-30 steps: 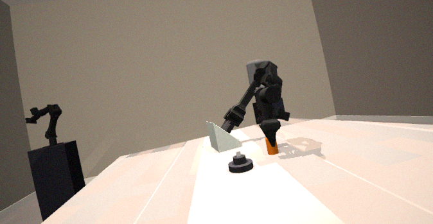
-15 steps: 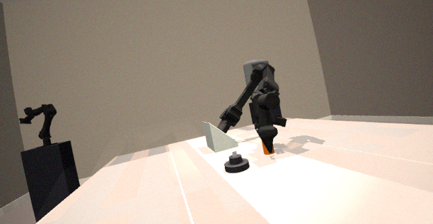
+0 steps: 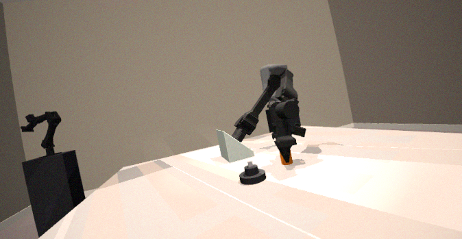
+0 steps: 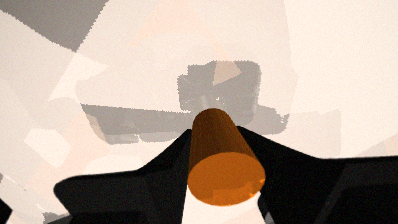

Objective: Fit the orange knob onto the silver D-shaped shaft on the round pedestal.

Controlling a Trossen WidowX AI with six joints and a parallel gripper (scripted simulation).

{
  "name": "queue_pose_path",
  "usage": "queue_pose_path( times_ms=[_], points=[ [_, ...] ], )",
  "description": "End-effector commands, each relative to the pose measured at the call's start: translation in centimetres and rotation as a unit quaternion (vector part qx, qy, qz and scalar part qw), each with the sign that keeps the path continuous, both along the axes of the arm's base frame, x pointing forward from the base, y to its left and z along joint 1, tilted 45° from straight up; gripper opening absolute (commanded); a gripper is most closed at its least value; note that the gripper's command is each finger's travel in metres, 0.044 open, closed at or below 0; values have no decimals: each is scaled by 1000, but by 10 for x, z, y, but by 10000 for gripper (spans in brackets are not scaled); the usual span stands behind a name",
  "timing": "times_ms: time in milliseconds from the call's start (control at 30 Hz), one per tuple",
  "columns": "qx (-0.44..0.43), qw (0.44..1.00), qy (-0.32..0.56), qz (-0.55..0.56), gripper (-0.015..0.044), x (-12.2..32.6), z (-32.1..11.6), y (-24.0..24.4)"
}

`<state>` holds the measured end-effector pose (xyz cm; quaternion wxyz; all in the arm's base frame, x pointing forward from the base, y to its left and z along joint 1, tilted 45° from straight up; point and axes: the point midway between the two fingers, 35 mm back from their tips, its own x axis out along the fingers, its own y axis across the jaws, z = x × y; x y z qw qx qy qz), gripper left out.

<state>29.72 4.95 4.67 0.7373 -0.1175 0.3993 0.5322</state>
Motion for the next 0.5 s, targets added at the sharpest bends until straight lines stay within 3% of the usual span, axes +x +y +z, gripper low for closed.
queue_pose_path(
  times_ms=[0, 233, 467],
  points=[
    [2, 1000, 1, -2, 151, 0, 0, 1],
    [-2, 1000, 1, -3, 0, 2, 12, -15],
    [-7, 1000, 1, -4, 0, 2, 40, -46]
  ],
)
